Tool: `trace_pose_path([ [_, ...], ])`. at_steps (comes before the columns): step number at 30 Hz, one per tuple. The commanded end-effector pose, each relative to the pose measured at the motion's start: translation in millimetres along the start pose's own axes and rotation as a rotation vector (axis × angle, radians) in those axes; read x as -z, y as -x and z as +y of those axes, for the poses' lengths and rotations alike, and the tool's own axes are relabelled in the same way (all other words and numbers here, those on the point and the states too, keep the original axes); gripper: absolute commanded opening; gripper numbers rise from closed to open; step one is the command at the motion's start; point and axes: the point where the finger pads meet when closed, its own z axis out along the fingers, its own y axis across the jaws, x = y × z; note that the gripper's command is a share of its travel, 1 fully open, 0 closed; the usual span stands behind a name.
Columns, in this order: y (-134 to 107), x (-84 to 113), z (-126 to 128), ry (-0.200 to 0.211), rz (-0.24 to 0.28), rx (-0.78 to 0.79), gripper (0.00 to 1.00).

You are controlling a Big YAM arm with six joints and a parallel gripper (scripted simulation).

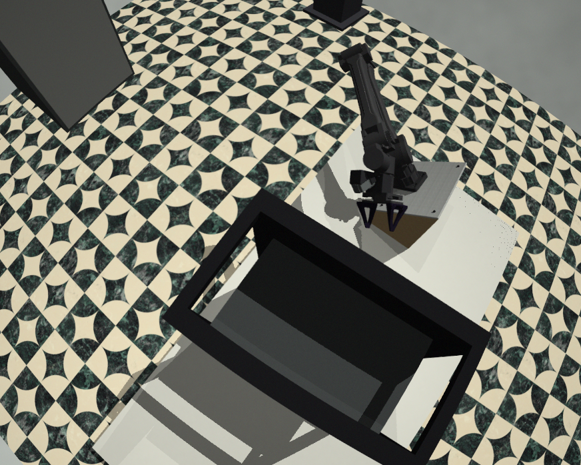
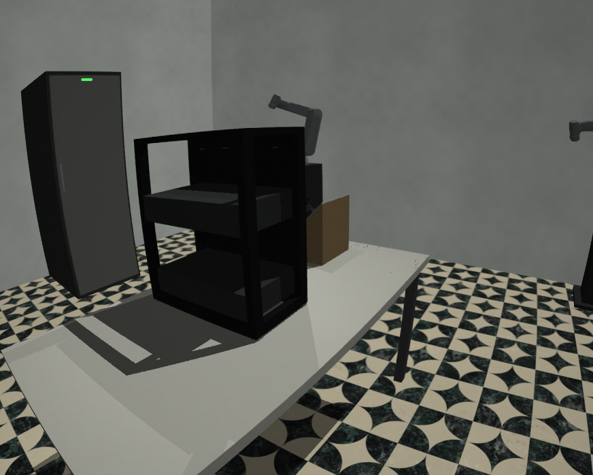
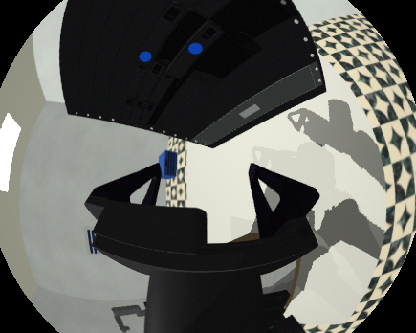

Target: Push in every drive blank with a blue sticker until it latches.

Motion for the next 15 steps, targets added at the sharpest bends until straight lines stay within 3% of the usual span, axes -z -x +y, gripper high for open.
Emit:
trace_pose_path([
  [1, 8.7, 12.7, 4.0, 0.046, -0.081, -0.104, 1.0],
  [3, 13.3, 19.4, 3.6, 0.067, -0.122, -0.147, 1.0],
  [5, 13.3, 19.4, 3.6, 0.067, -0.122, -0.147, 1.0],
  [15, 35.7, 51.7, 1.6, 0.163, -0.315, -0.35, 1.0],
])
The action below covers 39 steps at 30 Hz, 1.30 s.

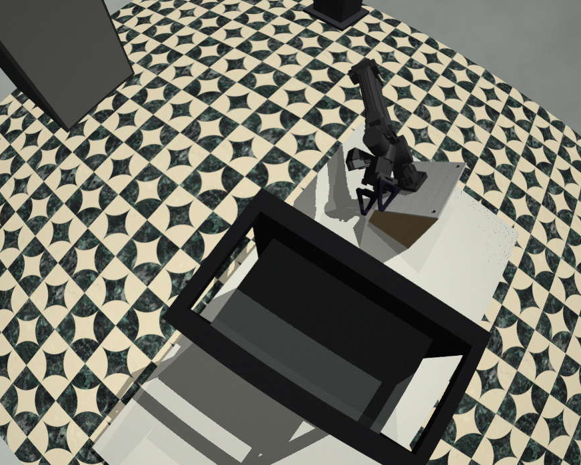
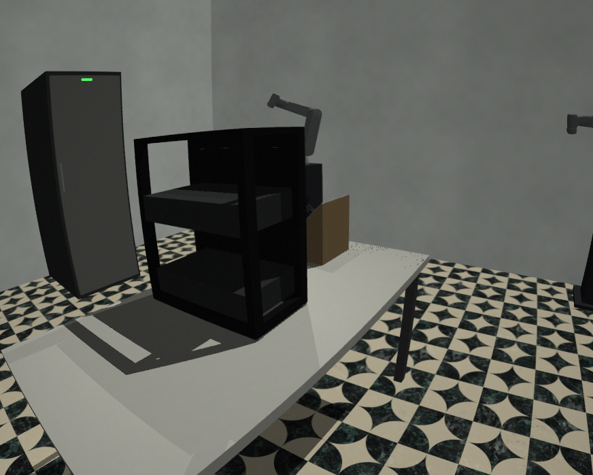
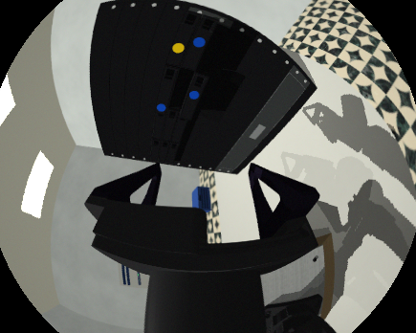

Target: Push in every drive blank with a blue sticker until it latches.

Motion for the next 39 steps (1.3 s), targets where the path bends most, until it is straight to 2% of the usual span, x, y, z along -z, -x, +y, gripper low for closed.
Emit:
trace_pose_path([
  [1, 8.6, 9.7, 7.5, 0.049, -0.066, -0.101, 1.0],
  [5, 19.1, 19.1, 10.4, 0.084, -0.136, -0.176, 1.0],
  [7, 19.1, 19.1, 10.4, 0.084, -0.136, -0.176, 1.0],
  [14, 35.9, 34.2, 14.8, 0.138, -0.248, -0.296, 1.0],
  [22, 44.9, 43.1, 18.8, 0.169, -0.316, -0.359, 1.0],
  [30, 47.3, 45.8, 19.6, 0.177, -0.335, -0.376, 1.0],
  [39, 46.2, 44.6, 17.8, 0.167, -0.335, -0.372, 1.0],
])
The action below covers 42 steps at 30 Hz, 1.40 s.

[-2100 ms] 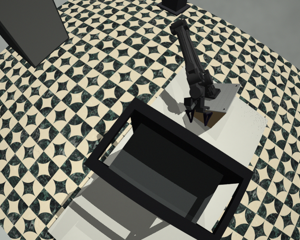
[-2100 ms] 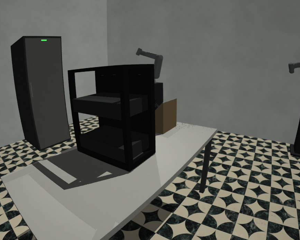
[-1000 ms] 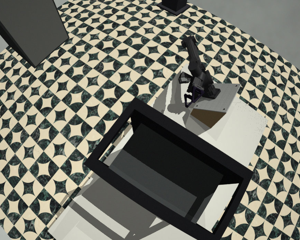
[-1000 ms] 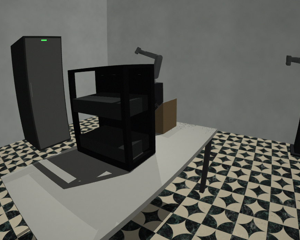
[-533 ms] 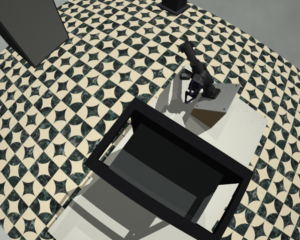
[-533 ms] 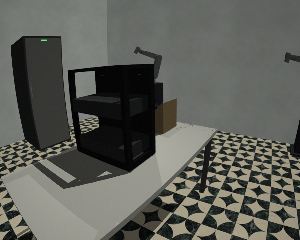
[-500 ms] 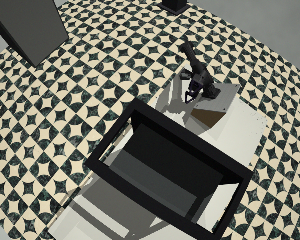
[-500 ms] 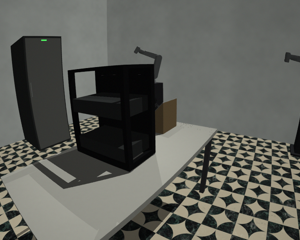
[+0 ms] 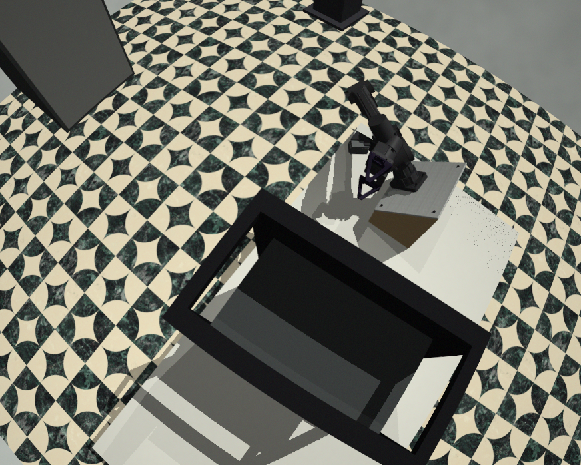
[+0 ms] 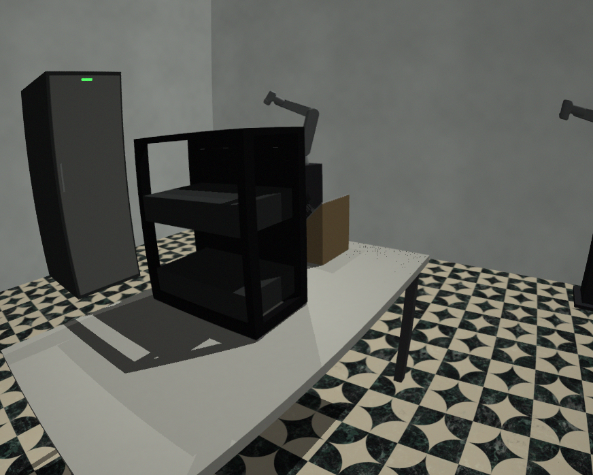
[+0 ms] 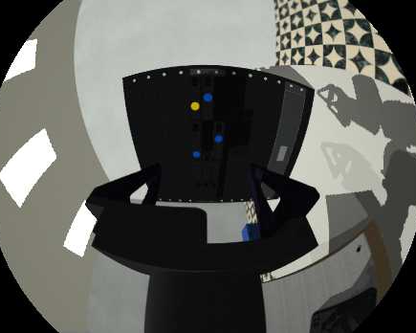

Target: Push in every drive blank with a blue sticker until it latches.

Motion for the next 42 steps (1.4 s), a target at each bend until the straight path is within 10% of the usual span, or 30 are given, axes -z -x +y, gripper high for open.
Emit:
trace_pose_path([
  [1, -0.6, 1.0, 0.5, 0.008, -0.003, -0.016, 1.0],
  [42, -13.2, -20.2, -4.0, -0.005, -0.006, 0.001, 1.0],
])
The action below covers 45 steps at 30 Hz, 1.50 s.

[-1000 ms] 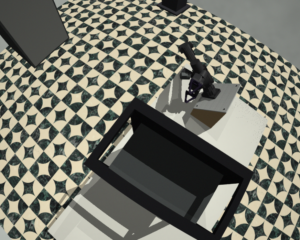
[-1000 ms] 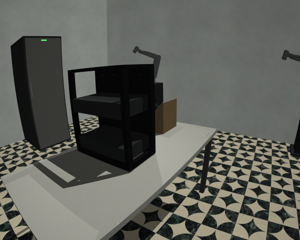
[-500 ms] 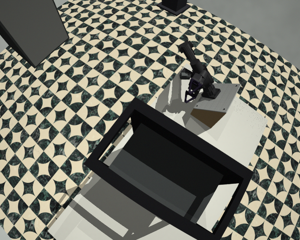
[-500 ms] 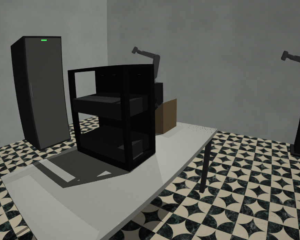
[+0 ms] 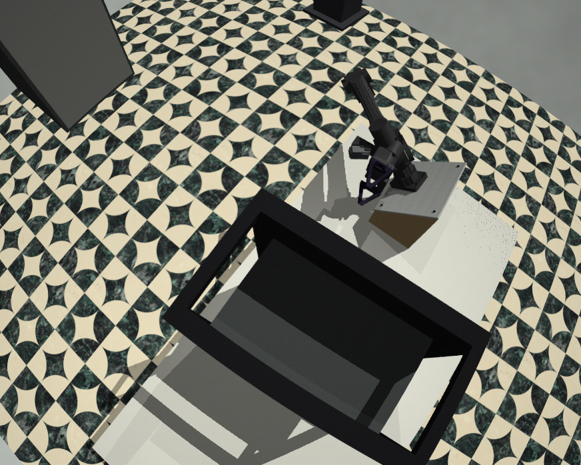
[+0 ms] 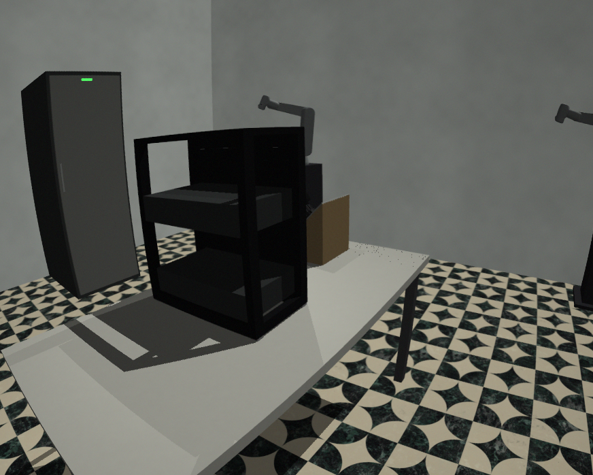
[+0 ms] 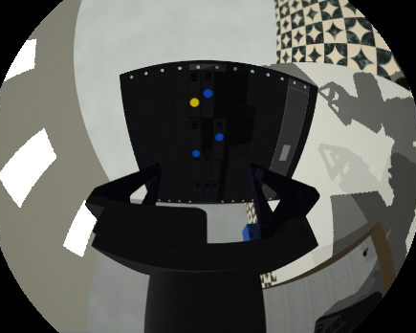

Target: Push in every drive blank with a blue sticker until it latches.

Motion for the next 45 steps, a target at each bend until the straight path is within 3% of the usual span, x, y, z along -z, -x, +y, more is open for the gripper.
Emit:
trace_pose_path([
  [1, -4.5, -7.6, -3.7, -0.007, -0.008, 0.004, 1.0],
  [11, -14.8, -23.4, -4.8, -0.007, -0.009, 0.009, 1.0],
  [15, -5.6, -42.5, 21.0, 0.025, -0.041, -0.024, 1.0],
  [45, -64.3, -122.4, 8.8, 0.02, -0.04, -0.018, 1.0],
])
